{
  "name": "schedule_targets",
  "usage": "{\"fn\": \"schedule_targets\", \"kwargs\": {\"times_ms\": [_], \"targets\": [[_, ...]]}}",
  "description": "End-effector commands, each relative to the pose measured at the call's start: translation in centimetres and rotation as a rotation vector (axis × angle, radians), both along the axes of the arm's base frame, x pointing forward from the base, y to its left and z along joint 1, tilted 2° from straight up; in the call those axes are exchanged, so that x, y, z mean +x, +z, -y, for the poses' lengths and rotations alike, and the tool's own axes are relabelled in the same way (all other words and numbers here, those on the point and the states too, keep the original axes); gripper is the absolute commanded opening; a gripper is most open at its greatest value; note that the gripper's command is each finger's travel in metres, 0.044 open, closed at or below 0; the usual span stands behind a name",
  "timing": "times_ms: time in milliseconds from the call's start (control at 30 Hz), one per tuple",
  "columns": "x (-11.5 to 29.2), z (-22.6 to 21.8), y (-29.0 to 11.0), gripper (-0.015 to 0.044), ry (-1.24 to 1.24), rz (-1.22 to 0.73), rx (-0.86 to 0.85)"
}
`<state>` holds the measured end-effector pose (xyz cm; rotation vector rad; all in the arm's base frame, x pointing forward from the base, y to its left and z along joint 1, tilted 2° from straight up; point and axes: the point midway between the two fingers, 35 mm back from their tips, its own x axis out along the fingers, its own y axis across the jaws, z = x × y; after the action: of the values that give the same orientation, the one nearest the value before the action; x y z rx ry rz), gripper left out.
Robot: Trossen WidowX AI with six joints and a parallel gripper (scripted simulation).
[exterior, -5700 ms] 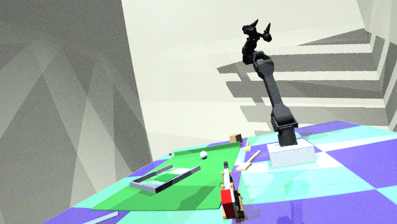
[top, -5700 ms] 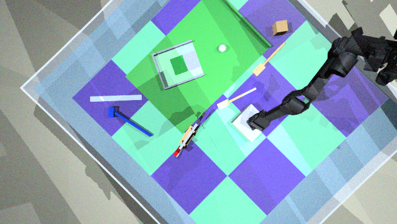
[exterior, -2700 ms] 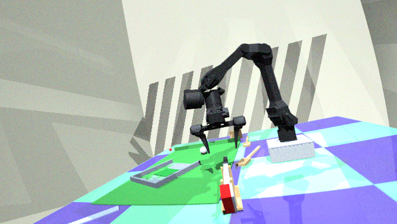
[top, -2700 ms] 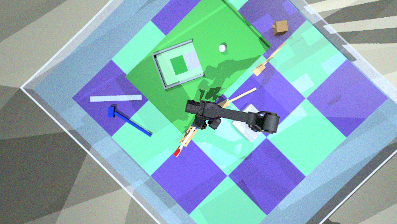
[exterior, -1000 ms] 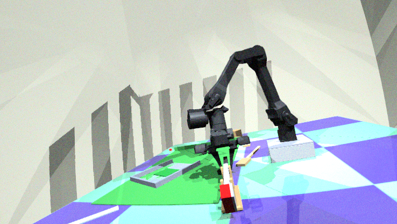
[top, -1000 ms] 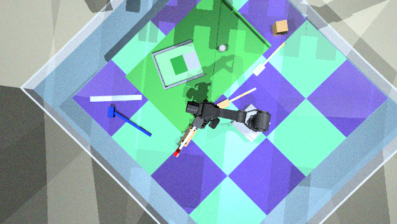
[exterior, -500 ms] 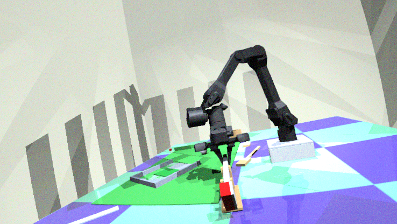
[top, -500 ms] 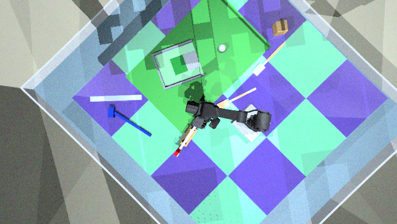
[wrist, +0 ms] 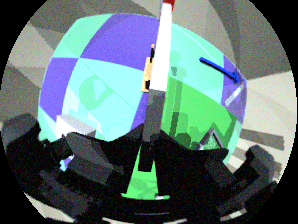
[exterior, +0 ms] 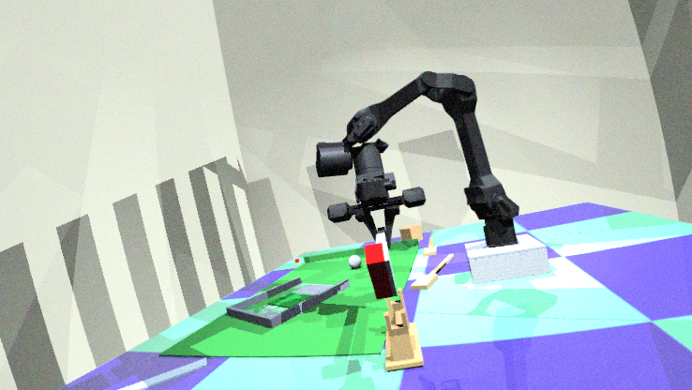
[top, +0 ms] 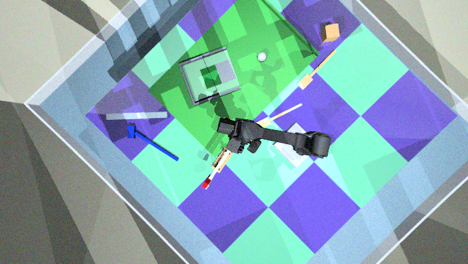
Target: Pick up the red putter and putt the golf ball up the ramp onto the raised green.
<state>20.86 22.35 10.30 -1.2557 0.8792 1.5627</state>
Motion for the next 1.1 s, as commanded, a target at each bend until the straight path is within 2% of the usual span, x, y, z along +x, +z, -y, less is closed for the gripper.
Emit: {"fn": "schedule_targets", "kwargs": {"times_ms": [0, 533, 1067], "targets": [[0.2, 0.3, -0.2, 0.0, -0.021, -0.003, -0.005], [4.6, 8.2, 0.6, 0.0, -0.54, -0.031, -0.067], [6.4, 16.7, 1.4, 0.0, -1.065, -0.063, -0.118]]}}
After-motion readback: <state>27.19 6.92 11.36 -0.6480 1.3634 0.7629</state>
